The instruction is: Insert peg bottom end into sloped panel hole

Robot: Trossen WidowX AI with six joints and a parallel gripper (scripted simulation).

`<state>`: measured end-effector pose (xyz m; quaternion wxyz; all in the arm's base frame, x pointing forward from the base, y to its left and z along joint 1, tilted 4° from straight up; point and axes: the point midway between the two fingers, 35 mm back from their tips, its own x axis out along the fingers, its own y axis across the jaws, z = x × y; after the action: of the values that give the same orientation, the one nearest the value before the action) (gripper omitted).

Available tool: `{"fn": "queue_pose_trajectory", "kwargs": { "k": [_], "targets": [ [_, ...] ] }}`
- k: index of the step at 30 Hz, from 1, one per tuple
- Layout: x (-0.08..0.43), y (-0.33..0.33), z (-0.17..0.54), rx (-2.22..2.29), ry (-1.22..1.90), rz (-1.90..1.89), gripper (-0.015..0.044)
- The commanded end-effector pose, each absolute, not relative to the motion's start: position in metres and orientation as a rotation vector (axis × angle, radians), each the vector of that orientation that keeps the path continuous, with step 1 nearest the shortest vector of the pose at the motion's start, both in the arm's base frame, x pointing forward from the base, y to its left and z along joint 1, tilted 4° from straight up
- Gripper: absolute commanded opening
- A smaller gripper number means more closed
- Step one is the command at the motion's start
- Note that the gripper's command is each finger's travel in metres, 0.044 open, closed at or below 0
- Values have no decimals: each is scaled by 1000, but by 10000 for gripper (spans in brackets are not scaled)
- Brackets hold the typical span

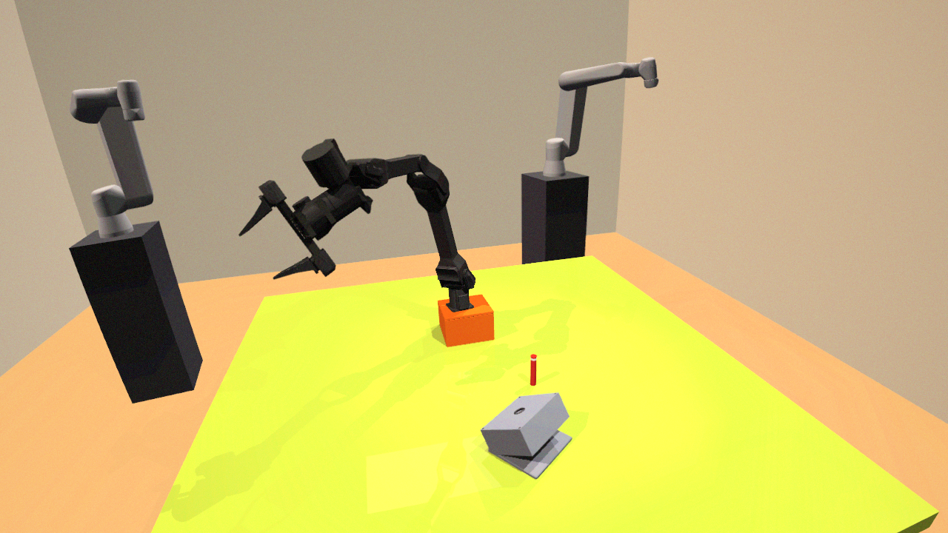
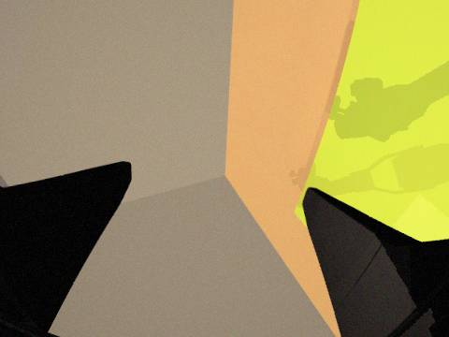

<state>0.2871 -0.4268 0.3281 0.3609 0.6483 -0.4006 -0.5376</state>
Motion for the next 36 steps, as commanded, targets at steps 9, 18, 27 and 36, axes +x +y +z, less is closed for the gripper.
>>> {"fn": "queue_pose_trajectory", "kwargs": {
  "k": [9,18,27,36],
  "targets": [
    [319,-400,303,1503,-641,-1436,440],
    [341,-377,284,1347,-350,-1429,440],
    [360,-353,264,1176,-77,-1383,440],
    [377,-326,245,994,175,-1303,440]
  ]
}}
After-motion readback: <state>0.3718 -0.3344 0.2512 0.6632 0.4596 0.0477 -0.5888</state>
